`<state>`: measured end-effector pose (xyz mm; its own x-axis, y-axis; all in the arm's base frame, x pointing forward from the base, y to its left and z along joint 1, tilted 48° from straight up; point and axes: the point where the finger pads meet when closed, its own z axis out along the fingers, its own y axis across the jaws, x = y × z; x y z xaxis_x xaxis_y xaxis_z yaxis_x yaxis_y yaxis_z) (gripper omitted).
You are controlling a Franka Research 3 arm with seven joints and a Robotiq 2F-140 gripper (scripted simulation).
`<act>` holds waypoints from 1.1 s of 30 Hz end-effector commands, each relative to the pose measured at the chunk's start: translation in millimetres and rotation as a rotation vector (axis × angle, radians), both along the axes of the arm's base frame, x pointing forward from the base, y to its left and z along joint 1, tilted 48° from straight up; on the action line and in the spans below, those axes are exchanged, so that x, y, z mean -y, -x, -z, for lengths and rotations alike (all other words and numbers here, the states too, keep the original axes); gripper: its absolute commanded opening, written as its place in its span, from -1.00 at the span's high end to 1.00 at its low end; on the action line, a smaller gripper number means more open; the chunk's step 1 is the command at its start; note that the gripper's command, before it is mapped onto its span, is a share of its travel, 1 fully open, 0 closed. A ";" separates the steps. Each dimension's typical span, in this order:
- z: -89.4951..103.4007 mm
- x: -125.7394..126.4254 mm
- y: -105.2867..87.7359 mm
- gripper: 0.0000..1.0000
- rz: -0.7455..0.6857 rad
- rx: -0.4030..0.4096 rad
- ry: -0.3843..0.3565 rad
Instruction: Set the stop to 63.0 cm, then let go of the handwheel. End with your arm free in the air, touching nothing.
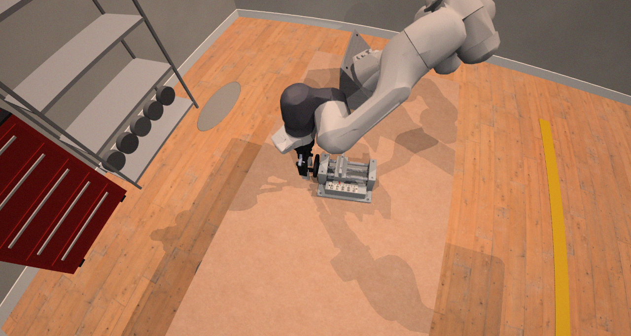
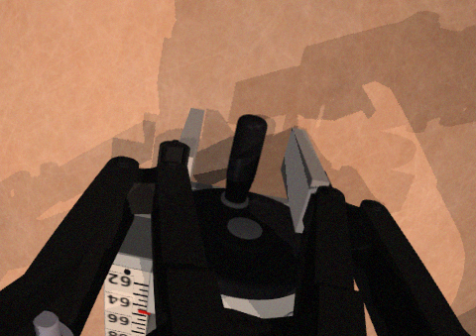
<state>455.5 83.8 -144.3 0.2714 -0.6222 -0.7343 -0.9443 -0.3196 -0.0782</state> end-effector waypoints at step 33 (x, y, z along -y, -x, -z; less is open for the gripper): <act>-67.4 70.9 -19.8 0.33 0.002 -0.001 0.001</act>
<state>485.3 3.5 -79.5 0.2892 -0.6427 -0.7094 -0.9450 -0.3098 -0.1046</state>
